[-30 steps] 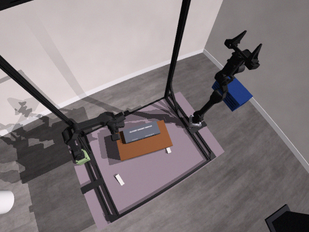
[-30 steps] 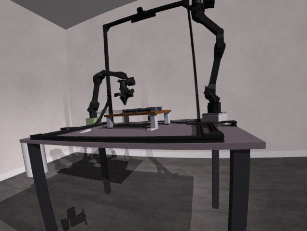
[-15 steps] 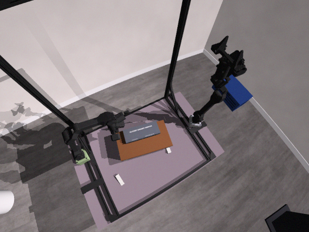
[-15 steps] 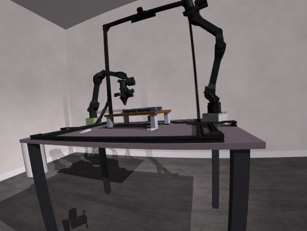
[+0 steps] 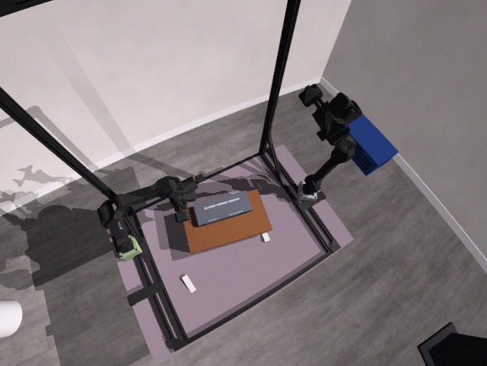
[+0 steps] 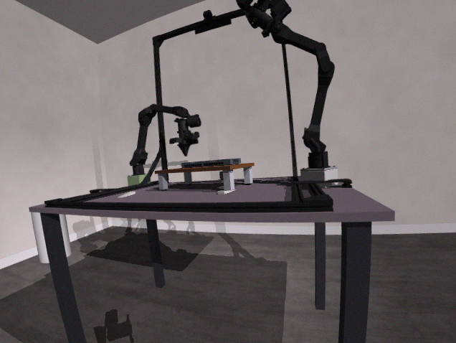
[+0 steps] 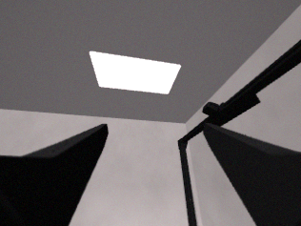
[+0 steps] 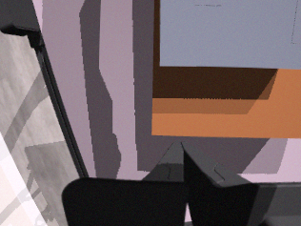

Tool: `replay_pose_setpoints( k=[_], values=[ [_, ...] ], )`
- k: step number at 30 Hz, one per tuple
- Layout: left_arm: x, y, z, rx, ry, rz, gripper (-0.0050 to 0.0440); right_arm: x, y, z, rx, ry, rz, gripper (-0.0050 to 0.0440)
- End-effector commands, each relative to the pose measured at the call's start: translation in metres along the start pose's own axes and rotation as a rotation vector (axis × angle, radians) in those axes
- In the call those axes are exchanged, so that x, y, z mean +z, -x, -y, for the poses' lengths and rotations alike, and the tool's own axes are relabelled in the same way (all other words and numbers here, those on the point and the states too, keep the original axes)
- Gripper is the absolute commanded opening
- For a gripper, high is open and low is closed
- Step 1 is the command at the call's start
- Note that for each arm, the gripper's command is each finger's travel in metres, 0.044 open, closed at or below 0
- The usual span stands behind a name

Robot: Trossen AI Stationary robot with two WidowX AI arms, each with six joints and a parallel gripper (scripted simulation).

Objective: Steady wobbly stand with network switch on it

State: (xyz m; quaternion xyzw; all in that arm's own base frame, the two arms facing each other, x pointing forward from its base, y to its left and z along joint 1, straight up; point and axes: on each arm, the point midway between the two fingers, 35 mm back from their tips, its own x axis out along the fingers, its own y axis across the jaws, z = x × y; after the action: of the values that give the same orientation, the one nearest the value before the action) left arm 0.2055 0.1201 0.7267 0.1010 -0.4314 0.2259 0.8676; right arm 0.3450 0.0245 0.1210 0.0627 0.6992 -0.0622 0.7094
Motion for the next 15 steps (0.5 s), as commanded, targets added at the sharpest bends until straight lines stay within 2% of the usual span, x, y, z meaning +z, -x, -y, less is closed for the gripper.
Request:
replay_pose_setpoints(
  k=[1, 4, 5, 11, 15],
  values=[
    [-0.078, 0.008, -0.003, 0.01, 0.014, -0.244, 0.044, 0.0, 0.0, 0.0, 0.0, 0.0, 0.0, 0.0],
    [-0.122, 0.02, -0.004, 0.018, 0.021, -0.408, 0.044, 0.0, 0.0, 0.0, 0.0, 0.0, 0.0, 0.0],
    [-0.129, 0.022, -0.004, 0.018, 0.021, -0.408, 0.044, 0.0, 0.0, 0.0, 0.0, 0.0, 0.0, 0.0],
    [-0.123, 0.018, -0.004, 0.015, 0.015, -0.397, 0.044, 0.0, 0.0, 0.0, 0.0, 0.0, 0.0, 0.0],
    [-0.181, 0.044, -0.005, 0.025, 0.024, -0.603, 0.044, 0.0, 0.0, 0.0, 0.0, 0.0, 0.0, 0.0]
  ],
)
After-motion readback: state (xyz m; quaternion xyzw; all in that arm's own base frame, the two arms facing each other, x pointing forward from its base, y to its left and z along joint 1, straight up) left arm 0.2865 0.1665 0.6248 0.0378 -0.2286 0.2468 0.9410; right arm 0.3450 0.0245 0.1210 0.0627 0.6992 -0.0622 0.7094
